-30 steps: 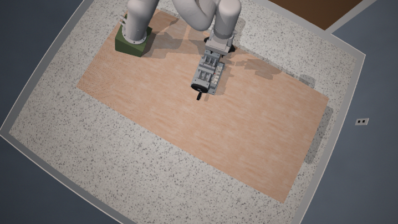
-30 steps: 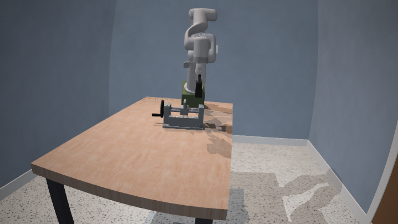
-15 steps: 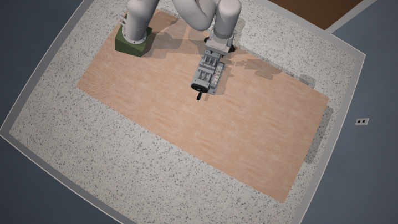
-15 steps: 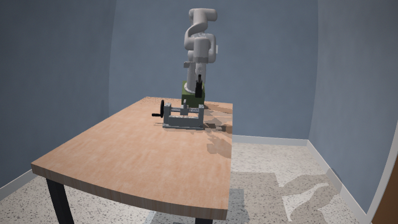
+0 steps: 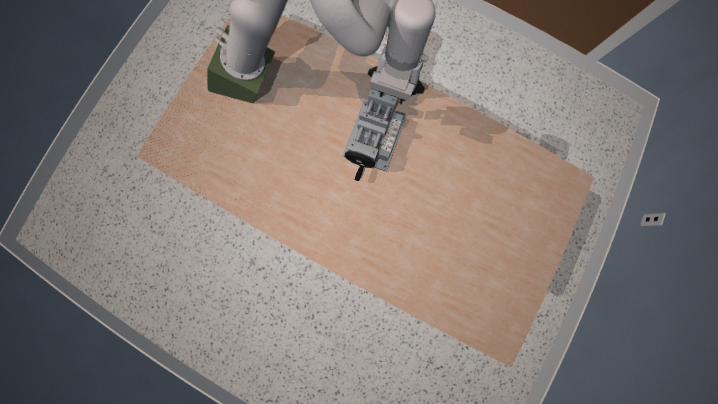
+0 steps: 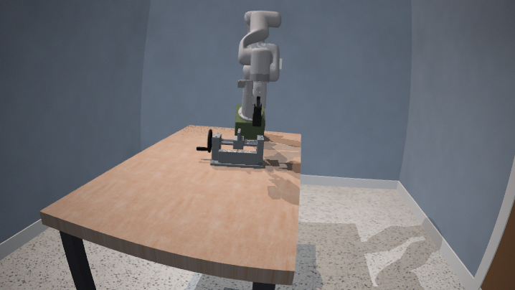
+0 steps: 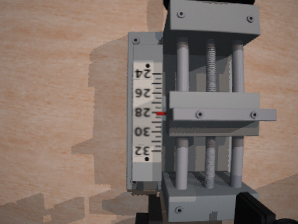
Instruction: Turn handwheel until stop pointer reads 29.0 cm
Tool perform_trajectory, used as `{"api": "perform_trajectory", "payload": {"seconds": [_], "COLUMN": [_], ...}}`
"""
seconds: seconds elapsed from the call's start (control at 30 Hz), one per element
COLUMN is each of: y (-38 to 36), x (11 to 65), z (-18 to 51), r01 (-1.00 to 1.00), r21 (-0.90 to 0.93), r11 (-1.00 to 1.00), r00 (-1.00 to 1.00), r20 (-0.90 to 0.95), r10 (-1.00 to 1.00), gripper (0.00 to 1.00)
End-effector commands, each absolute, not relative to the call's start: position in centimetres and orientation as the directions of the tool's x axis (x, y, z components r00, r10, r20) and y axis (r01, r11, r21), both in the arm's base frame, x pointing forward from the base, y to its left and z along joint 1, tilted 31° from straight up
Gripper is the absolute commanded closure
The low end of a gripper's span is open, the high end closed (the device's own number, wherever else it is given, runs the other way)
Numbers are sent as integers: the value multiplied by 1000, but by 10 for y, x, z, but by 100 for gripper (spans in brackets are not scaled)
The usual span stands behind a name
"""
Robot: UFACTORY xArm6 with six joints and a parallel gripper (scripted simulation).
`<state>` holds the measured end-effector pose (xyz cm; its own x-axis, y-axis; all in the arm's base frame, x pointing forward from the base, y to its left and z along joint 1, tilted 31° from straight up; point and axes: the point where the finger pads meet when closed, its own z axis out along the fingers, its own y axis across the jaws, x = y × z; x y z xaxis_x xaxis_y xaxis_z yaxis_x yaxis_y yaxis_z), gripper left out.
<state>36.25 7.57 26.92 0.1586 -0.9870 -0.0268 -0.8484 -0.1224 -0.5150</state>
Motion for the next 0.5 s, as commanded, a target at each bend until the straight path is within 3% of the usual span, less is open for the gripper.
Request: {"api": "perform_trajectory", "payload": {"seconds": [0.0, 0.47], "y": [76, 50], "x": [363, 365], "z": [271, 269], "r01": [-847, -847], "r21": [-518, -518], "r11": [-122, -122], "r00": [159, 159], "r20": [-27, -27], "r10": [-987, -987], "gripper": [43, 43]}}
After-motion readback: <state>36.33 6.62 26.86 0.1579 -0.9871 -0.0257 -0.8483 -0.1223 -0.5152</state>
